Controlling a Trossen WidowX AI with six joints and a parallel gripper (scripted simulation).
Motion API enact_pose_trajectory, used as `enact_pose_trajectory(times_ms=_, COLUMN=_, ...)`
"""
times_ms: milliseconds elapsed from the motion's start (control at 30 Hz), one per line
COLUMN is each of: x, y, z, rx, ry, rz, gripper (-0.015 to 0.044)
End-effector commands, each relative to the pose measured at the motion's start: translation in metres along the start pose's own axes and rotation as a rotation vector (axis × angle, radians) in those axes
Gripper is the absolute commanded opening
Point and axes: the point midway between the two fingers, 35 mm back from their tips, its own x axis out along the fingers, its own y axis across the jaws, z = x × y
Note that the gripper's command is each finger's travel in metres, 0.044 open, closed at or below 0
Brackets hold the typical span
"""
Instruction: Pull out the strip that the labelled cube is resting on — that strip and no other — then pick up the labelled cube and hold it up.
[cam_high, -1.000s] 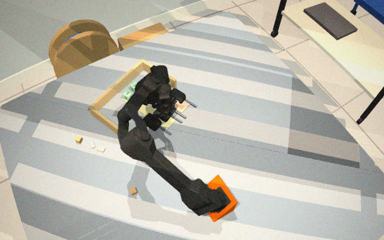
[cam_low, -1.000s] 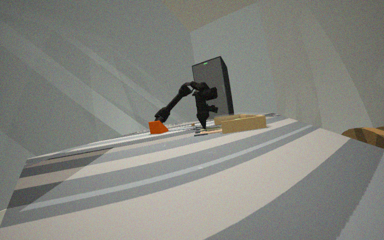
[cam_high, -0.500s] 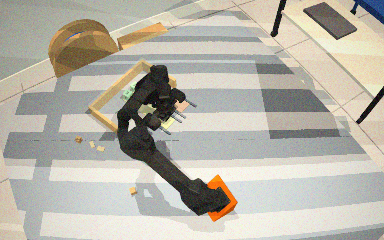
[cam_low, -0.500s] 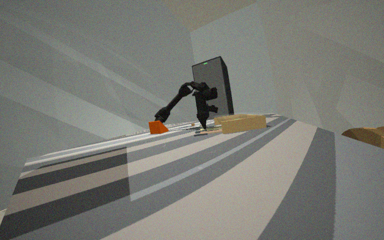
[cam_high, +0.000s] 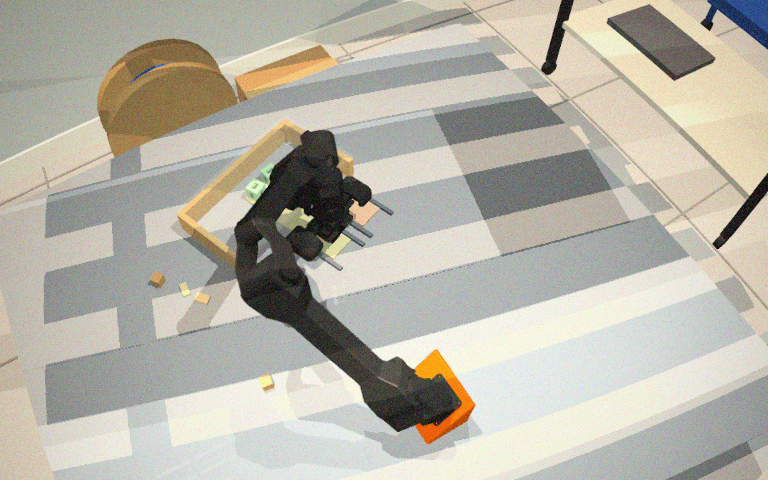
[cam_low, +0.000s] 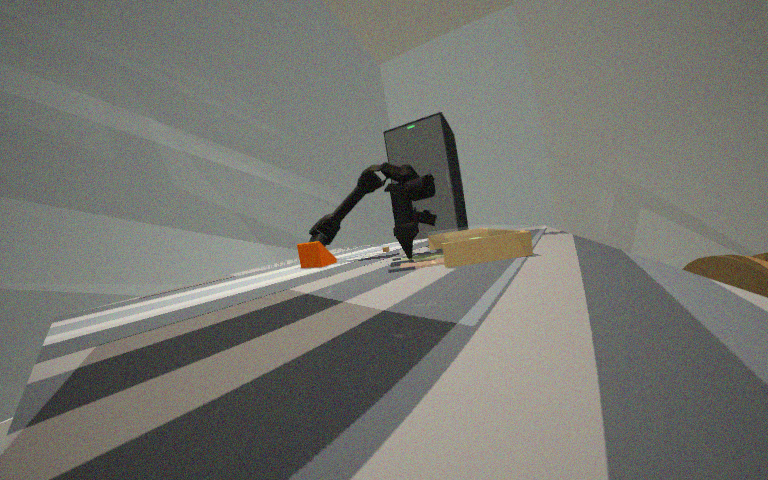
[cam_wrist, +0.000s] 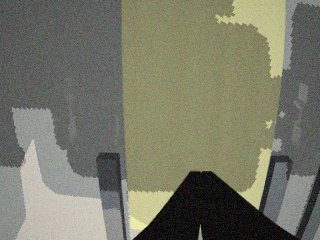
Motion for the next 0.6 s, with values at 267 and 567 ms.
enact_pose_trajectory(times_ms=267, x=0.005, y=0.0, z=-0.006, rx=0.0, ry=0.003, rz=0.006, gripper=0.0)
enact_pose_trajectory(times_ms=567, x=0.005, y=-0.001, z=-0.02, rx=0.001, ry=0.003, rz=0.006, gripper=0.0)
